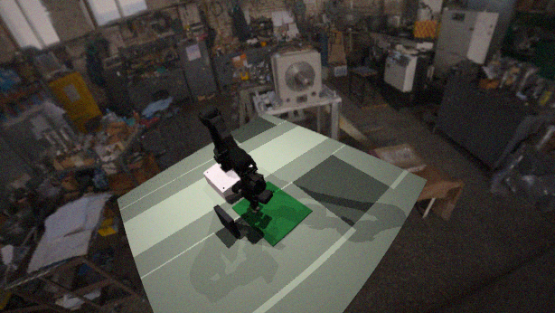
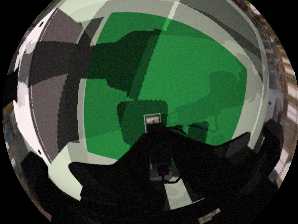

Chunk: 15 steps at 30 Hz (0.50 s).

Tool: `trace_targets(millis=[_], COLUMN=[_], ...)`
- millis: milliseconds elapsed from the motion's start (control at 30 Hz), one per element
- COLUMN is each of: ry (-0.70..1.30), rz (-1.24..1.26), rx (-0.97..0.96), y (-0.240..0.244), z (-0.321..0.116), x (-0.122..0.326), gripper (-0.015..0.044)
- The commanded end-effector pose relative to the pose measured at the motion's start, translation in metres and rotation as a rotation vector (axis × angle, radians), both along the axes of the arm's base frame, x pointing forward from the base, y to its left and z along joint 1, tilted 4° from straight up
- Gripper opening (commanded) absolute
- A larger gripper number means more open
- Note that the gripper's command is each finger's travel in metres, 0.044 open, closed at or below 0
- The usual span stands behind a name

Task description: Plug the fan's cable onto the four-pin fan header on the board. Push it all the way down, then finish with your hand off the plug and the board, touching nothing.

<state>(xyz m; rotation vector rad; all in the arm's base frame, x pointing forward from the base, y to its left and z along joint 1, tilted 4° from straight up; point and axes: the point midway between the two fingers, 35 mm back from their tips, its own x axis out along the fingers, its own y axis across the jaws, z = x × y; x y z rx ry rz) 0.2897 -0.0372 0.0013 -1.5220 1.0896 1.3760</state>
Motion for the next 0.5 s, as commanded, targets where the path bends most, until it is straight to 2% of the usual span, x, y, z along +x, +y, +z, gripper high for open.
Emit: trace_targets(millis=[0, 467], ry=[0.004, 0.004], rz=[0.001, 0.004], rx=[0.006, 0.006], y=[0.0008, 0.0006], z=[-0.0019, -0.0033], x=[-0.0007, -0.0002], gripper=[0.0, 0.0])
